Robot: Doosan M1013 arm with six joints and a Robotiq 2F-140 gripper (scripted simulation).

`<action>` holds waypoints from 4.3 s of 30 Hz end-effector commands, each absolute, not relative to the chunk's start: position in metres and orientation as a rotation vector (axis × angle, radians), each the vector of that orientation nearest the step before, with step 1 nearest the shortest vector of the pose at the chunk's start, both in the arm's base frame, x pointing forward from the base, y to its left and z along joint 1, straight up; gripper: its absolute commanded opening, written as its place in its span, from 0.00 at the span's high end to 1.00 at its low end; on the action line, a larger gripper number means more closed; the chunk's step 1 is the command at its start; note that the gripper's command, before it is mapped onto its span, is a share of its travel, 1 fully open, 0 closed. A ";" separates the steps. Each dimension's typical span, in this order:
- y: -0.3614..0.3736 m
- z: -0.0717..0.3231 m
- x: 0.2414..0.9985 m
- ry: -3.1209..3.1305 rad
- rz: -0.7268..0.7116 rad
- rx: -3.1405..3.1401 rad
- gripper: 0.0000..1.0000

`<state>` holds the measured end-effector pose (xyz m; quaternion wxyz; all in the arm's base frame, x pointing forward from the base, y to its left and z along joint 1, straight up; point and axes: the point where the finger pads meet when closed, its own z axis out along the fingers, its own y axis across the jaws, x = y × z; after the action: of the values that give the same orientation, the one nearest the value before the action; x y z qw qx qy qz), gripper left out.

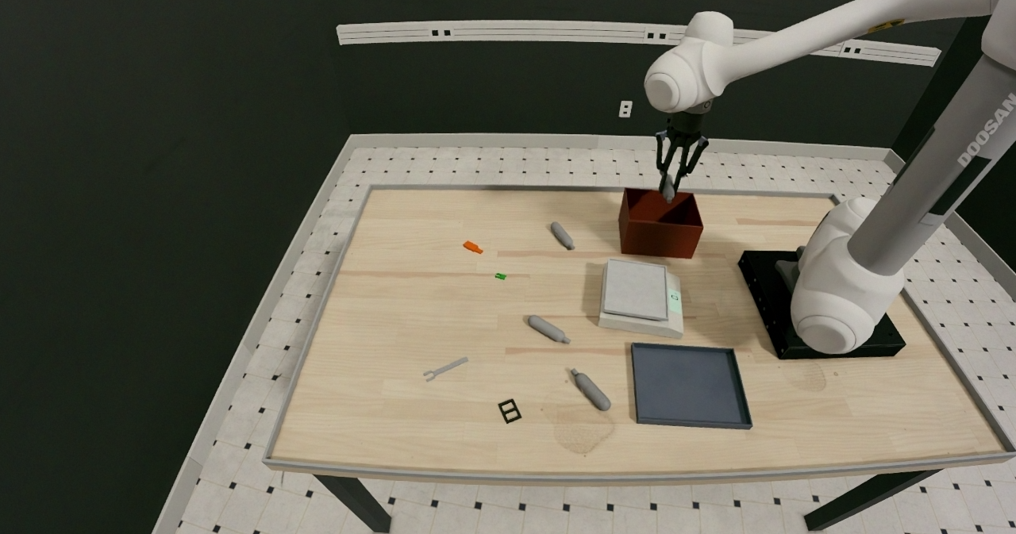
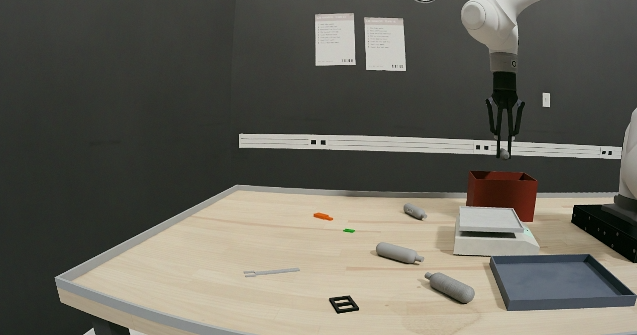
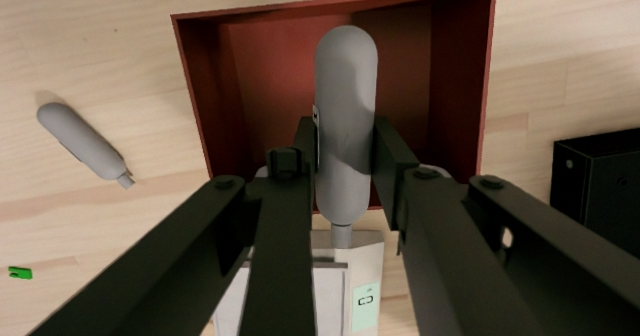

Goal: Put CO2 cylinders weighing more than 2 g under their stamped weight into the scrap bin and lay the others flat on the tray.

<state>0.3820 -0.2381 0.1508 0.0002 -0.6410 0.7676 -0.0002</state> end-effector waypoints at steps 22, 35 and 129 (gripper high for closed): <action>-0.239 0.120 0.382 2.410 -0.001 -2.013 0.90; -0.239 0.113 0.382 2.410 -0.001 -2.013 0.90; -0.151 0.160 0.482 2.085 -0.001 -2.348 0.61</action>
<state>0.4567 -0.1731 0.1586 0.0021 -0.7149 0.6992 -0.0005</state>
